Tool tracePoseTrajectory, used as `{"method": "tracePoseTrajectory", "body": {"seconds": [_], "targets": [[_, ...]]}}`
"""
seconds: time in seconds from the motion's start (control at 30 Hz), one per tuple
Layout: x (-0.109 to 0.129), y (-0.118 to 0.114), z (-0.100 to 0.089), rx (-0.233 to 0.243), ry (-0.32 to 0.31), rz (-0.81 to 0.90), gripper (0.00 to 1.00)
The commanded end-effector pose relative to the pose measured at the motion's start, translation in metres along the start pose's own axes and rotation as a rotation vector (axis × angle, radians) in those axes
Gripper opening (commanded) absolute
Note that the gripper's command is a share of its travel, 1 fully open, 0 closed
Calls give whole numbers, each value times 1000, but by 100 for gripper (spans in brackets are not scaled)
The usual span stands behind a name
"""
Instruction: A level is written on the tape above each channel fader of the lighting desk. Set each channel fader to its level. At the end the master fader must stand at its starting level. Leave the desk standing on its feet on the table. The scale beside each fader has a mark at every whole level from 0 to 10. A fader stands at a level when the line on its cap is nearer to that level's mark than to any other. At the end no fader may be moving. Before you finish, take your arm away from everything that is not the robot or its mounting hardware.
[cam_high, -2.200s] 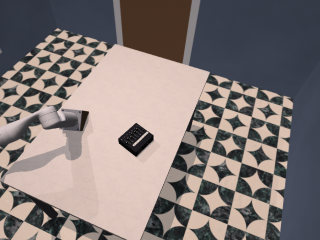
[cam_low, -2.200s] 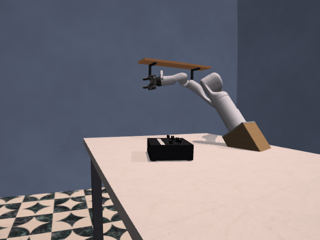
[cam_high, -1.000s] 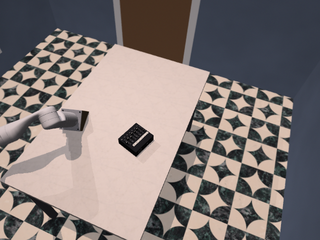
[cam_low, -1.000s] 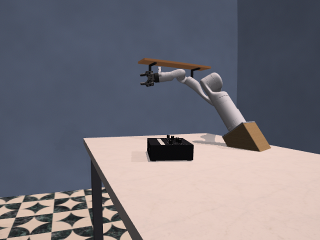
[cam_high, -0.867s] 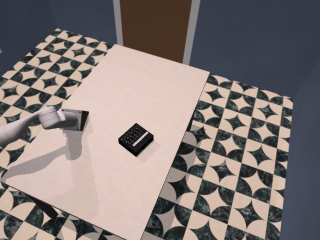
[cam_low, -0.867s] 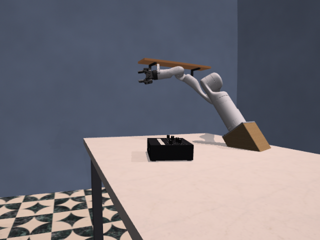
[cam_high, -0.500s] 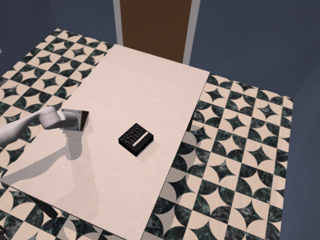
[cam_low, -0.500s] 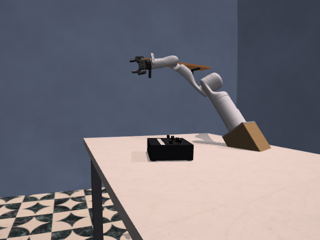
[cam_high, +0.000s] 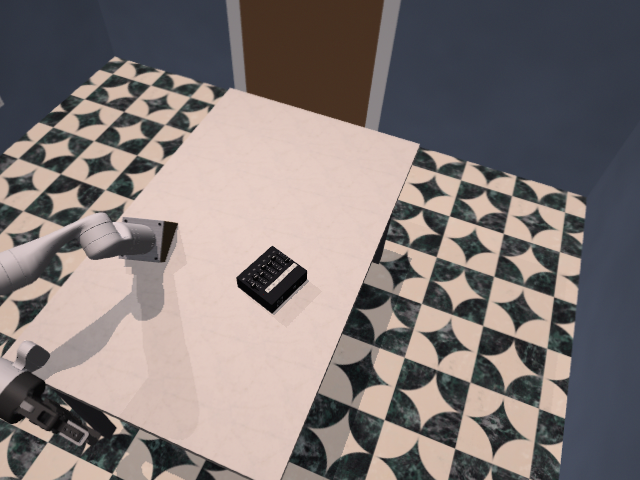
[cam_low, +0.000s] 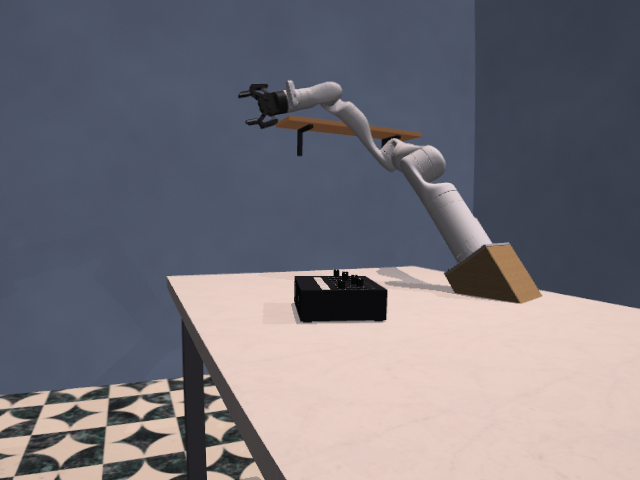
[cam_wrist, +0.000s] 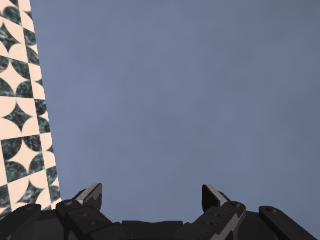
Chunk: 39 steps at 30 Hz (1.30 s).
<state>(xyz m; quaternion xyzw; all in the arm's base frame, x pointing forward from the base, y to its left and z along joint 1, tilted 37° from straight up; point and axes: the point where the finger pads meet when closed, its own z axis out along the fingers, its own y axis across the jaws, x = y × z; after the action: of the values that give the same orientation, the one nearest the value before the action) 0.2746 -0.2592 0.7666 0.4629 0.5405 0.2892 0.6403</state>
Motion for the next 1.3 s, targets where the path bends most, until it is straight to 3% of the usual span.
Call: {"method": "tracePoseTrajectory", "body": {"seconds": [0.0,0.03,0.1,0.17,0.2,0.5,0.53,0.87,0.9,1.2,1.23,1.27], "targets": [[37,13,22,32,39,-69,100],[37,13,22,32,39,-69,100],[81,16,42,78,87,-150,100],[81,16,42,78,87,-150,100],[103,15,51,102,112,-192,100],[103,15,51,102,112,-192,100],[126,14,60,126,137,-234,100],[126,14,60,126,137,-234,100],[148,12,69,151,162,-276,100],[148,12,69,151,162,-276,100],[171,8,77,176,188,-319,100],[171,8,77,176,188,-319,100]]}}
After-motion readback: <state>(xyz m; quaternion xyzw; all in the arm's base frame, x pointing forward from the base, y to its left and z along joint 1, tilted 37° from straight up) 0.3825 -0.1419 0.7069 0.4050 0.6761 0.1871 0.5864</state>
